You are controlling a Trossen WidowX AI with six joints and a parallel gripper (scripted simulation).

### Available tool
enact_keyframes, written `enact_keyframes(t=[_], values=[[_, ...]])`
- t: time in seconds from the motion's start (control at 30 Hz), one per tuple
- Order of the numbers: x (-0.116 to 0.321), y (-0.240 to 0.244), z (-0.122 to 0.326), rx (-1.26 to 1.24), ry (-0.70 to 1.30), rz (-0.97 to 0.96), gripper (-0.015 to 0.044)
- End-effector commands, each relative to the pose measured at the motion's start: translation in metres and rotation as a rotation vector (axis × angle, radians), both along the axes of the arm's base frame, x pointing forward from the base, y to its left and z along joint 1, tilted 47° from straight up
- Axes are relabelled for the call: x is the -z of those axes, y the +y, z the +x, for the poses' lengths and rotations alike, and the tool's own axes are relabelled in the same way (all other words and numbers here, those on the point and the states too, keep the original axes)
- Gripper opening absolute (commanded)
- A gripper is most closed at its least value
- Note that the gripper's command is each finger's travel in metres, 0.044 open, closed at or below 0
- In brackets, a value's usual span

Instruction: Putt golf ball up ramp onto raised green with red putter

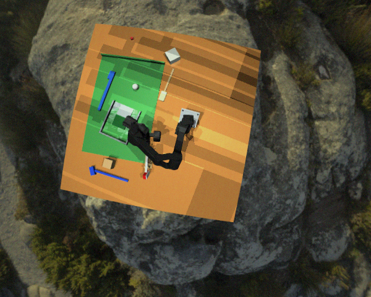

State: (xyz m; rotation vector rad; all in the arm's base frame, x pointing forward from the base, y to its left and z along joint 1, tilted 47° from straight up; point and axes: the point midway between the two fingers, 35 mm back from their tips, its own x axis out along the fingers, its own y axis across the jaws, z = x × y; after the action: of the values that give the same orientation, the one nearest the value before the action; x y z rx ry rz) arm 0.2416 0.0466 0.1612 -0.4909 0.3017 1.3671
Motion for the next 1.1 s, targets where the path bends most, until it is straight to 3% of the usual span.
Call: enact_keyframes(t=[0.0, 1.07], values=[[0.008, 0.010, 0.000, -0.001, 0.010, 0.011, 0.0440], [0.041, 0.044, 0.008, -0.001, 0.009, 0.013, 0.0440]])
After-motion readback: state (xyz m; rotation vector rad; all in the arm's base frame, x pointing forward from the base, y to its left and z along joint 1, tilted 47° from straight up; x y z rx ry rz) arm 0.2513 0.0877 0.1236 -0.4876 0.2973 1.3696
